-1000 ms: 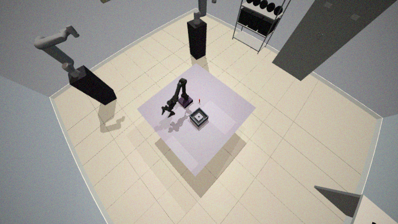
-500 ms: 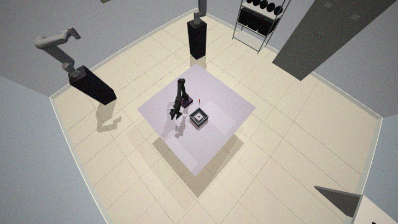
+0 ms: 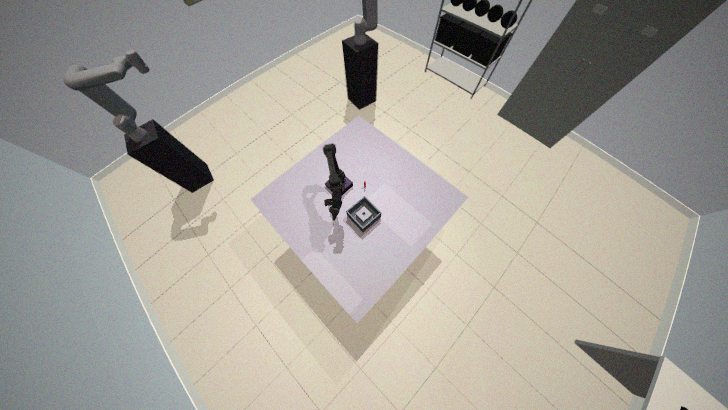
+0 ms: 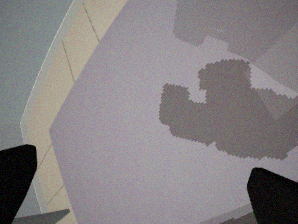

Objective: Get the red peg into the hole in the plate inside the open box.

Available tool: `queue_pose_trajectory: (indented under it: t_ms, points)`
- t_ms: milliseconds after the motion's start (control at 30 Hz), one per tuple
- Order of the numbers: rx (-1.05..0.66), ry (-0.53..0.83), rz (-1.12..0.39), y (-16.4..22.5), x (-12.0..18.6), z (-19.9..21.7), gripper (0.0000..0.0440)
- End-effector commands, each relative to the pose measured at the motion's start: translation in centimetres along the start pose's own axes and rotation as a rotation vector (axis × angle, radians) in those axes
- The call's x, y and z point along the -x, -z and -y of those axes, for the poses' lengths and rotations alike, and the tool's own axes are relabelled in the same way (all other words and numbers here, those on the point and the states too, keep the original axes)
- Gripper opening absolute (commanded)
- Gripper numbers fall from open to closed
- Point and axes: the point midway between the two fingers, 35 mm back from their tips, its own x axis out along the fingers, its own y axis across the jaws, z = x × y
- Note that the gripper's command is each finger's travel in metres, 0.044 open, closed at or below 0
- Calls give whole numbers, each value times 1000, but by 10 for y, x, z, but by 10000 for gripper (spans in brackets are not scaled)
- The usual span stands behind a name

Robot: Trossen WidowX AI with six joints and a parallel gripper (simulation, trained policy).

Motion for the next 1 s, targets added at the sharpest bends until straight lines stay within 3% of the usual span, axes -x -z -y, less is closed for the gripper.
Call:
queue_pose_trajectory:
  t_ms: [0,533,967]
  points:
    - [117,31,-42,22,11,3,440]
    - [603,174,-282,107,70,52,440]
    - [972,329,-491,146,134,122,440]
